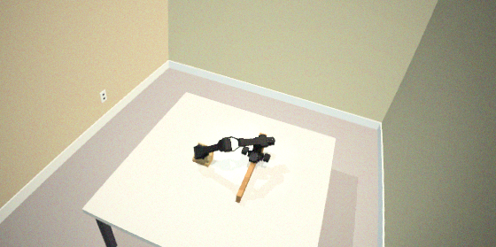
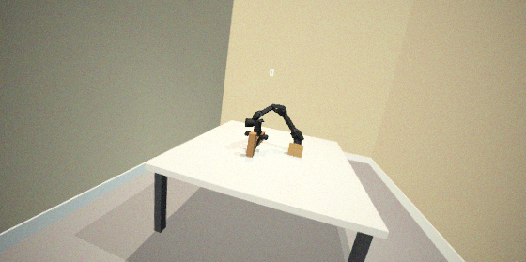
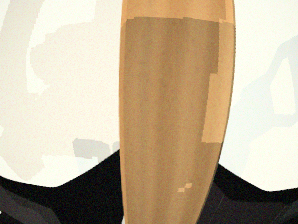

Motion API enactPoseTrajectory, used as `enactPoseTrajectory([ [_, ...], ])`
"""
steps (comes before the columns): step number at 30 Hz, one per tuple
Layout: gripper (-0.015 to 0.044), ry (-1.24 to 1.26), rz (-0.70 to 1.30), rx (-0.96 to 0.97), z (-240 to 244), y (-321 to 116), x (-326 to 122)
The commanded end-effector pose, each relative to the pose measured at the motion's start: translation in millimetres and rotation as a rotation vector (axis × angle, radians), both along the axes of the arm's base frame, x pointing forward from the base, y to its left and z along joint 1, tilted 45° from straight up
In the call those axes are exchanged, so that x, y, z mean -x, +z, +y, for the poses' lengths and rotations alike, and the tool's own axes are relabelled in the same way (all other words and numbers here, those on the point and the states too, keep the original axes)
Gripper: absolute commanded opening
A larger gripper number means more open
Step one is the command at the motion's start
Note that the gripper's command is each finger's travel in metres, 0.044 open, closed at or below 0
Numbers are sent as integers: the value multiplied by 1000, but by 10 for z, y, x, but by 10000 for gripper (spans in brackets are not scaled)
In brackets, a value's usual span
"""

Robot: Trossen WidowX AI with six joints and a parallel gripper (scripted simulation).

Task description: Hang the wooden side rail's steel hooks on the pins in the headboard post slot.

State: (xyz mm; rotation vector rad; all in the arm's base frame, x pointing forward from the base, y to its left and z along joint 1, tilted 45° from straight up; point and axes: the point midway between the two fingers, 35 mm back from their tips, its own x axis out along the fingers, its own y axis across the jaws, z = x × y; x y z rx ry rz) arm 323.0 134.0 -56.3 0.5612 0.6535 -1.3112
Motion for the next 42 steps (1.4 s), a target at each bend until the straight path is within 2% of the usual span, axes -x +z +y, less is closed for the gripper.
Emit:
enactPoseTrajectory([
  [1,0,6,-5,-5,41,-1,5],
  [42,0,6,-5,-5,72,-28,-1],
])
